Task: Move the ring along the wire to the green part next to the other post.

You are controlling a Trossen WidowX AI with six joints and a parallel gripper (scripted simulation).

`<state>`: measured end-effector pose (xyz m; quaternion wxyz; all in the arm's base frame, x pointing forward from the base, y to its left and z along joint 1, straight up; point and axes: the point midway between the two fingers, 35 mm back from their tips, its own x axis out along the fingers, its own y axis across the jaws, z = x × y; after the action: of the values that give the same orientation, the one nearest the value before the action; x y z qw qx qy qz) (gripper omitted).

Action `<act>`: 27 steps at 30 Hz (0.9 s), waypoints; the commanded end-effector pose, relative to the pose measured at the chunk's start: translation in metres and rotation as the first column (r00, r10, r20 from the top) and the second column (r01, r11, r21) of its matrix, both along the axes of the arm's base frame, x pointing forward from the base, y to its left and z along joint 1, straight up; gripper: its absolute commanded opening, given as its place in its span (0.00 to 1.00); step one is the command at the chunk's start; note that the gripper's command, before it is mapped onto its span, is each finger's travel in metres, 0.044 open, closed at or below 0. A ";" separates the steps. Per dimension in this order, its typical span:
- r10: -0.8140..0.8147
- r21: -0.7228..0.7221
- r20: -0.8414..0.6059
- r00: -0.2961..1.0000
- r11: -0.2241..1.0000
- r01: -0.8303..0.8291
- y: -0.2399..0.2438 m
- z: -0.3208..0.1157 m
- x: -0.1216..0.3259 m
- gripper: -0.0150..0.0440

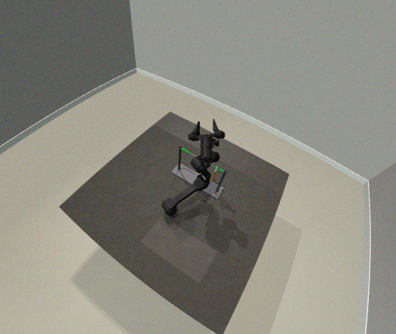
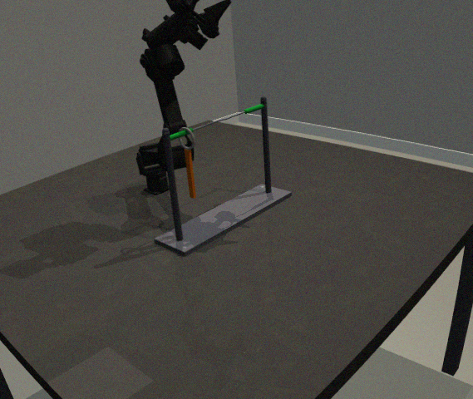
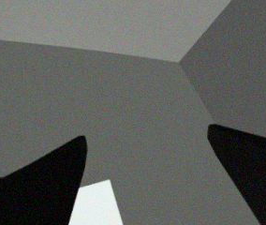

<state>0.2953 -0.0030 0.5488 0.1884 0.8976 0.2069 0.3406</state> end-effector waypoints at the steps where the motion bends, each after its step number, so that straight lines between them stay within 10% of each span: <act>1: -0.002 0.000 0.001 1.000 1.000 0.002 0.000 0.000 0.000 0.89; 9: -0.147 0.016 0.096 0.985 0.989 0.146 -0.027 0.021 -0.032 0.53; 27: -0.524 0.076 0.359 0.772 0.841 0.535 -0.062 0.061 -0.131 0.53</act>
<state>0.1848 -0.0678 0.6036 0.3002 0.8552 -0.0511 0.4194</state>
